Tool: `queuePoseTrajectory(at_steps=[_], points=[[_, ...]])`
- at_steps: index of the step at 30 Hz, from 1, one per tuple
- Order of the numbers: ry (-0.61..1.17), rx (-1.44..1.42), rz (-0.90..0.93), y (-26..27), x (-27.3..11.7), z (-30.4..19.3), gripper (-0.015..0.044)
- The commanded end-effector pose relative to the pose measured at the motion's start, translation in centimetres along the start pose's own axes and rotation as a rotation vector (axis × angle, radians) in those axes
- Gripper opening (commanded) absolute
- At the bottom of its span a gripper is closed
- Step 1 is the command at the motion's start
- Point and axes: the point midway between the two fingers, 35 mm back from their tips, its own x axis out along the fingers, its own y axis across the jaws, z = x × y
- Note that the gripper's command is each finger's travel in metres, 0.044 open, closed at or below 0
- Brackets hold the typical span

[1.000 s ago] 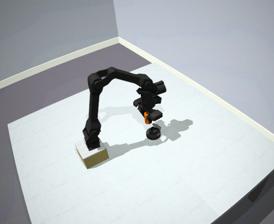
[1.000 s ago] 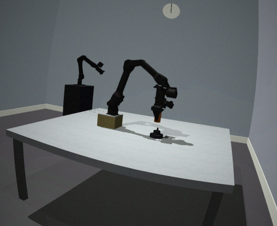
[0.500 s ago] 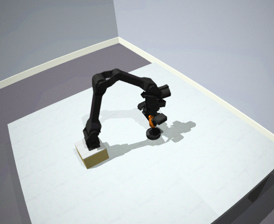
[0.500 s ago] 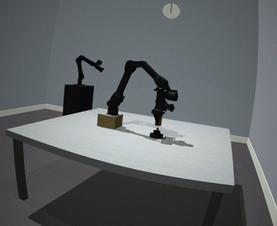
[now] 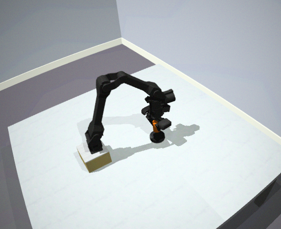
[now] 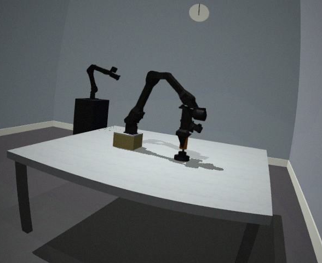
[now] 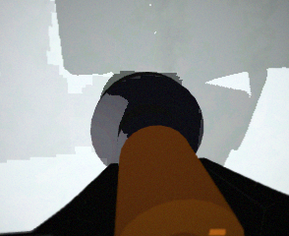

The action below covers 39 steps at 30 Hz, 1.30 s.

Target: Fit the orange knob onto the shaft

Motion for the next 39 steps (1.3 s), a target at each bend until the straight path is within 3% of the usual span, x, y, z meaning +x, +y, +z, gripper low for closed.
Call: queuePoseTrajectory(at_steps=[1,30,39], points=[[-0.004,0.0,0.001,0.04,0.12,0.12,0.0],[-0.003,0.0,0.001,0.03,-0.31,-0.15,0.0],[-0.004,-0.21,0.001,-0.03,-0.09,0.16,0.0]])
